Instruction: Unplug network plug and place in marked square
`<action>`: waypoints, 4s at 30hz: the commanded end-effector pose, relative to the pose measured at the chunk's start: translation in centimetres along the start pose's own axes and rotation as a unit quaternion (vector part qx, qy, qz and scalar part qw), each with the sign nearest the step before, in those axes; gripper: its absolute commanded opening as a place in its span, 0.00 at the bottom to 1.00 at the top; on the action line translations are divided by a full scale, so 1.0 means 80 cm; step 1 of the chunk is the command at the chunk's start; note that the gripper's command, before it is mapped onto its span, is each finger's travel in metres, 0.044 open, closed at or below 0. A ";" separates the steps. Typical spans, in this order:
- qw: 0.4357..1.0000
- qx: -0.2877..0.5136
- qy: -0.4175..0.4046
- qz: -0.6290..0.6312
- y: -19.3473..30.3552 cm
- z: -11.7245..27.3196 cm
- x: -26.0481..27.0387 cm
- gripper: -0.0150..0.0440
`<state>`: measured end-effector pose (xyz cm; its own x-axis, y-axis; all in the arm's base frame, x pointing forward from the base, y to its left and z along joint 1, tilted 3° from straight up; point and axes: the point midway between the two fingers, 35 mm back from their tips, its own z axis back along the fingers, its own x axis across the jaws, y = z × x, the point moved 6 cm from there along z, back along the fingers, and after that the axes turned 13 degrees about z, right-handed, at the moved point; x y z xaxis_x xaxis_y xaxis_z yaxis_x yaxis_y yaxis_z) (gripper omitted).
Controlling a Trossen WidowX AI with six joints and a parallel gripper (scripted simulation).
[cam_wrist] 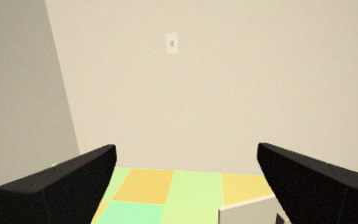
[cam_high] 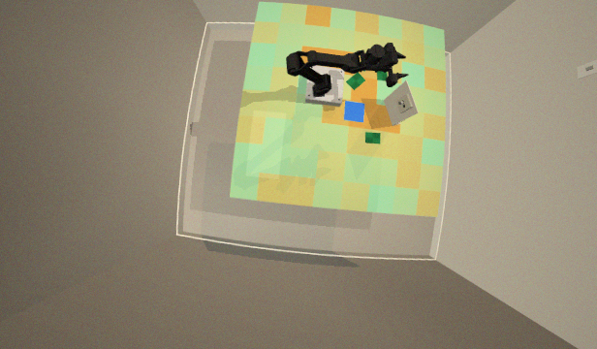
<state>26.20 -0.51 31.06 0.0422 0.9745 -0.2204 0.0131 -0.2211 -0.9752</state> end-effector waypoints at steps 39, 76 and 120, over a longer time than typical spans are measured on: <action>0.905 0.045 -0.131 -0.401 0.142 -0.030 -0.127 0.52; 0.730 0.122 -0.200 -0.642 0.246 0.049 -0.194 0.52; 0.703 0.123 -0.223 -0.664 0.238 -0.059 -0.163 0.52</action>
<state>30.12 -17.72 15.43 -0.1592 0.2381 0.9581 -0.4323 0.8556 -0.2845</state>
